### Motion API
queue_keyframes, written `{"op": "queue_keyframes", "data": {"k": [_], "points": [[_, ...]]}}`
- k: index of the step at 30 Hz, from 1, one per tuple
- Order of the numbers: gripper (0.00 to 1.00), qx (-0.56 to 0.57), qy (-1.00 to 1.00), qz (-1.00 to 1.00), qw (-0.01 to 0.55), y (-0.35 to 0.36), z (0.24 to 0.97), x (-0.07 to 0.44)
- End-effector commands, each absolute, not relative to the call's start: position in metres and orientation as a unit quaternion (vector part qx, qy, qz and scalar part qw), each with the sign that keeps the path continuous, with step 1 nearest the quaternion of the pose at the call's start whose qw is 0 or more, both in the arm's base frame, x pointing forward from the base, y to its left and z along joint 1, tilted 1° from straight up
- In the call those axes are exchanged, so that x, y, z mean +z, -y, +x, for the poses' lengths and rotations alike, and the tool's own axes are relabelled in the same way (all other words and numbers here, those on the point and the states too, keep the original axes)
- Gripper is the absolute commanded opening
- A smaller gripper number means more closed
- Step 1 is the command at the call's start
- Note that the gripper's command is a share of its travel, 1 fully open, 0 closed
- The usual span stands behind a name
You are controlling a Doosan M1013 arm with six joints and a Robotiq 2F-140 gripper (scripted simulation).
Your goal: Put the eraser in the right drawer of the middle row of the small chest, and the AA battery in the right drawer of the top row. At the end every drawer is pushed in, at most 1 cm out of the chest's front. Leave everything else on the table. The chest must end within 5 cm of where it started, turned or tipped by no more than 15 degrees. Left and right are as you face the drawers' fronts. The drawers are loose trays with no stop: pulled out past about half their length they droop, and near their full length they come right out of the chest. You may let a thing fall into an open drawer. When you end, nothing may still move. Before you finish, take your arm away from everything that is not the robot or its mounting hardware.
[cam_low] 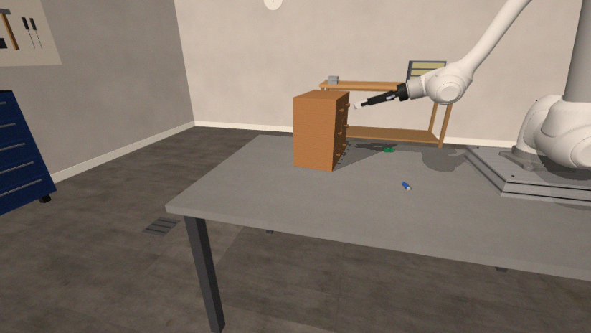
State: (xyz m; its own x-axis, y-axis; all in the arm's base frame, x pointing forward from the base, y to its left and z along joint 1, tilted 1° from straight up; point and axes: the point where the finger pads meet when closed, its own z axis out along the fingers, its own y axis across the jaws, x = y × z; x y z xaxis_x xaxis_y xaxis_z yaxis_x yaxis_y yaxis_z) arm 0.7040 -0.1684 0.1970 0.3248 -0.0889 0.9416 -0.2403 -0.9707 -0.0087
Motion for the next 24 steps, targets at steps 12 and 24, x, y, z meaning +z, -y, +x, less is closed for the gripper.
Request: {"op": "queue_keyframes", "data": {"k": [12, 24], "points": [[0.20, 0.572, 0.102, 0.811, 0.066, 0.171, 0.714, 0.197], [0.20, 0.572, 0.102, 0.811, 0.066, 0.175, 0.731, 0.197]]}}
